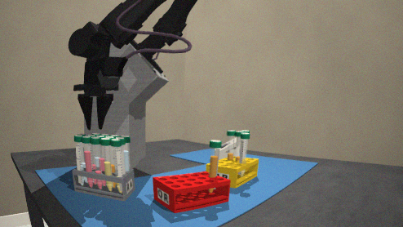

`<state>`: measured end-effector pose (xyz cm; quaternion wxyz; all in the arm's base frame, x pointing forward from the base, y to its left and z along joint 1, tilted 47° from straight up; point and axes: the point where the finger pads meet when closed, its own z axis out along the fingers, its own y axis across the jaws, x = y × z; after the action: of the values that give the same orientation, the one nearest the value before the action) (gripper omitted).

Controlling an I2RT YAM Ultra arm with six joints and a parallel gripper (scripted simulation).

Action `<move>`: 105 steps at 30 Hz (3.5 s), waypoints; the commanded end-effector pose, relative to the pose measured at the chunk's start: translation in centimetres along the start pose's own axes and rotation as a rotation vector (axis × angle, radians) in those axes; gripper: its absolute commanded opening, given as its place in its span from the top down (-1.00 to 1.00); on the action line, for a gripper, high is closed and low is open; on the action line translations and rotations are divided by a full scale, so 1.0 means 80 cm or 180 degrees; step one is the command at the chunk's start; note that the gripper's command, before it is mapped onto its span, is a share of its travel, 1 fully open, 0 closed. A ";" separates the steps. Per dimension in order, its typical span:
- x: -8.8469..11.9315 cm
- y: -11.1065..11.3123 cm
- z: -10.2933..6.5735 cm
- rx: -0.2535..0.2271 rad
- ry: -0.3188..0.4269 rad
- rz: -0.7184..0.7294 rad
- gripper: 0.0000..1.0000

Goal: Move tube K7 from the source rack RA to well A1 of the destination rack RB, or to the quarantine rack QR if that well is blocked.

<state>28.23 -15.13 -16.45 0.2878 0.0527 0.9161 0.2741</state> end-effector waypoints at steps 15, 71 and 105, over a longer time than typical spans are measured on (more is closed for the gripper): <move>-0.001 -0.006 0.008 0.0011 -0.0076 0.0041 0.40; -0.021 -0.012 0.011 0.0076 -0.0145 -0.0030 1.00; -0.017 -0.012 -0.008 0.0073 -0.0134 -0.0061 1.00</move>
<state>28.49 -14.69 -17.00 0.2888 0.0572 0.9154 0.2746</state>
